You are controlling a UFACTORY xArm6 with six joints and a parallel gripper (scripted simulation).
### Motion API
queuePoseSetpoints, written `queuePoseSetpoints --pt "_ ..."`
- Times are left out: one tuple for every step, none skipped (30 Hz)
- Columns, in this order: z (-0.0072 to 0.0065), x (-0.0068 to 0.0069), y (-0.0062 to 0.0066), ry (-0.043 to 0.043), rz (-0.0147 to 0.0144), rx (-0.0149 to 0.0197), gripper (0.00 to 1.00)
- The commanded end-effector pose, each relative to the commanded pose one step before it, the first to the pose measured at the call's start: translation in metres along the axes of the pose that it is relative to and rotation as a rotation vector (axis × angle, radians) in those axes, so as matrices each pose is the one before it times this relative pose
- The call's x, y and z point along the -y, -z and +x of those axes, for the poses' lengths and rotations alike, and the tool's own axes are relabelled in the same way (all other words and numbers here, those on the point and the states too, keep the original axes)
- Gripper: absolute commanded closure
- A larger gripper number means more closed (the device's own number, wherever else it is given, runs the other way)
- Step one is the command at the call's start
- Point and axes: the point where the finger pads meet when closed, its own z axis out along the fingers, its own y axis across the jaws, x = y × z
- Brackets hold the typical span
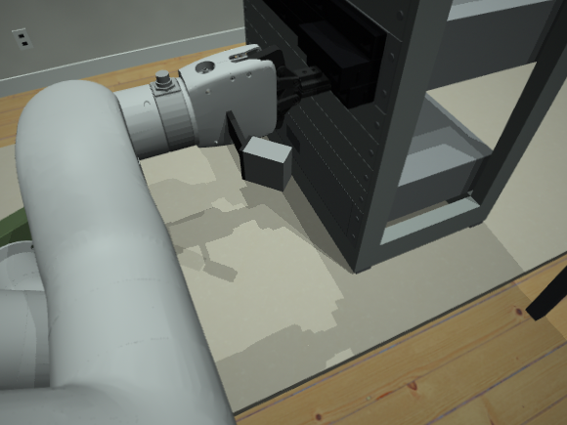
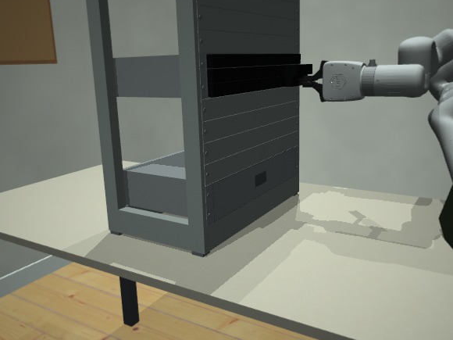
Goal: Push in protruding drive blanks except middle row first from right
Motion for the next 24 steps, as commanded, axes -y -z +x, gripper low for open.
queuePoseSetpoints --pt "0.00016 0.00104 -0.00067 -0.00188 0.00088 -0.00057 1.00" --pt "0.00000 0.00000 0.00000 0.00000 0.00000 0.00000 1.00" --pt "0.00000 0.00000 0.00000 0.00000 0.00000 0.00000 1.00" --pt "0.00000 0.00000 -0.00006 0.00000 0.00000 0.00000 1.00" --pt "0.00000 0.00000 -0.00037 -0.00001 0.00000 0.00000 1.00" --pt "-0.00001 0.00000 -0.00082 -0.00001 0.00000 0.00000 1.00" --pt "-0.00001 0.00000 -0.00125 0.00000 0.00000 0.00000 1.00" --pt "-0.00001 0.00000 -0.00157 0.00000 0.00000 0.00000 1.00" --pt "-0.00001 0.00000 -0.00170 0.00000 0.00000 0.00000 1.00" --pt "-0.00001 0.00000 -0.00160 0.00000 0.00000 0.00000 1.00" --pt "-0.00001 0.00000 -0.00131 0.00000 0.00000 0.00000 1.00" --pt "0.00000 0.00000 -0.00086 0.00001 0.00000 0.00000 1.00" --pt "0.00000 0.00000 -0.00039 0.00001 0.00000 0.00000 1.00" --pt "0.00000 0.00000 -0.00007 0.00000 0.00000 0.00000 1.00" --pt "0.00000 0.00000 0.00000 0.00000 0.00000 0.00000 1.00" --pt "0.00000 0.00000 0.00000 0.00000 0.00000 0.00000 1.00" --pt "0.00000 0.00000 0.00000 0.00000 0.00000 0.00000 1.00" --pt "0.00000 0.00000 0.00000 0.00000 0.00000 0.00000 1.00" --pt "0.00000 0.00000 0.00000 0.00000 0.00000 0.00000 1.00" --pt "0.00000 0.00000 0.00000 0.00000 0.00000 0.00000 1.00" --pt "0.00000 0.00000 0.00000 0.00000 0.00000 0.00000 1.00" --pt "0.00000 0.00000 0.00000 0.00000 0.00000 0.00000 1.00" --pt "0.00000 0.00000 -0.00003 0.00000 0.00000 0.00000 1.00" --pt "0.00000 0.00000 -0.00019 0.00000 0.00000 0.00000 1.00"
